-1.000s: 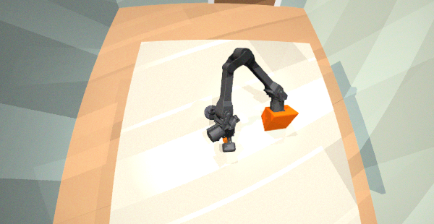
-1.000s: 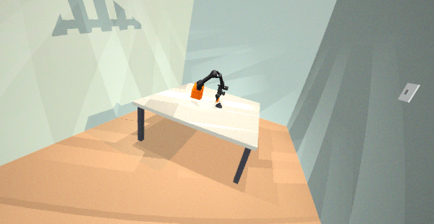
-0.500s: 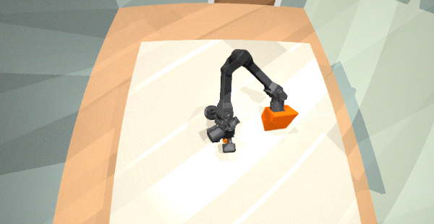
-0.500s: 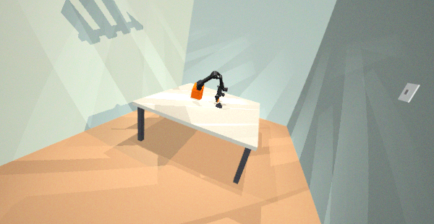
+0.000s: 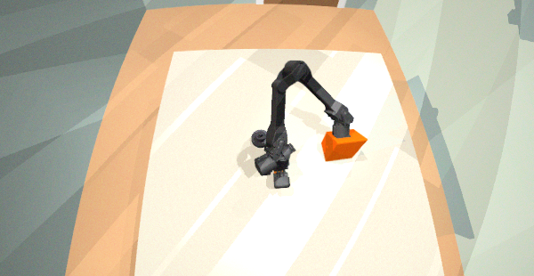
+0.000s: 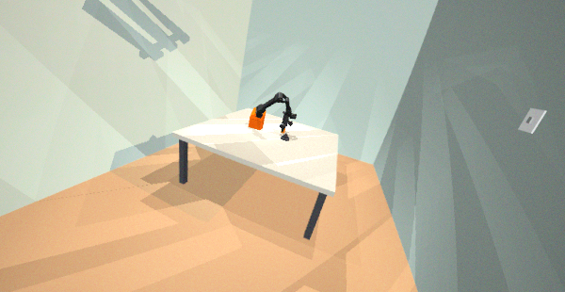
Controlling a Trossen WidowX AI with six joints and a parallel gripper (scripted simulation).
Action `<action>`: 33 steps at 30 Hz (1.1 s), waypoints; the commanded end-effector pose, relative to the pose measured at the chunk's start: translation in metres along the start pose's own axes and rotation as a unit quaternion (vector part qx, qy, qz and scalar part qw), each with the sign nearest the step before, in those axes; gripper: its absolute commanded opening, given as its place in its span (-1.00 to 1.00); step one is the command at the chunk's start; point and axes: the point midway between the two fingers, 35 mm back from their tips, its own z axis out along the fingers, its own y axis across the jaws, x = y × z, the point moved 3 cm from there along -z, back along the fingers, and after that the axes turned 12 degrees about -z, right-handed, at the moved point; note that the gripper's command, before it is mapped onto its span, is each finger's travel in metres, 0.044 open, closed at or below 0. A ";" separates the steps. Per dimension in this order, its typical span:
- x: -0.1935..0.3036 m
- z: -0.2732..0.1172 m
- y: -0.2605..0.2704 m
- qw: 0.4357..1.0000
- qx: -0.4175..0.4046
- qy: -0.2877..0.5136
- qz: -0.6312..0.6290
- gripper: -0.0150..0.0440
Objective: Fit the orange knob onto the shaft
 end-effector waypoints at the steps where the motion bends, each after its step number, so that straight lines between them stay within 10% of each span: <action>1: -0.007 -0.017 0.004 1.000 -0.011 -0.022 0.010 -0.49; 22: 0.000 -0.135 0.000 1.000 -0.002 0.002 -0.005 -0.49; 33: -0.004 -0.136 -0.010 1.000 -0.004 0.004 0.001 -0.49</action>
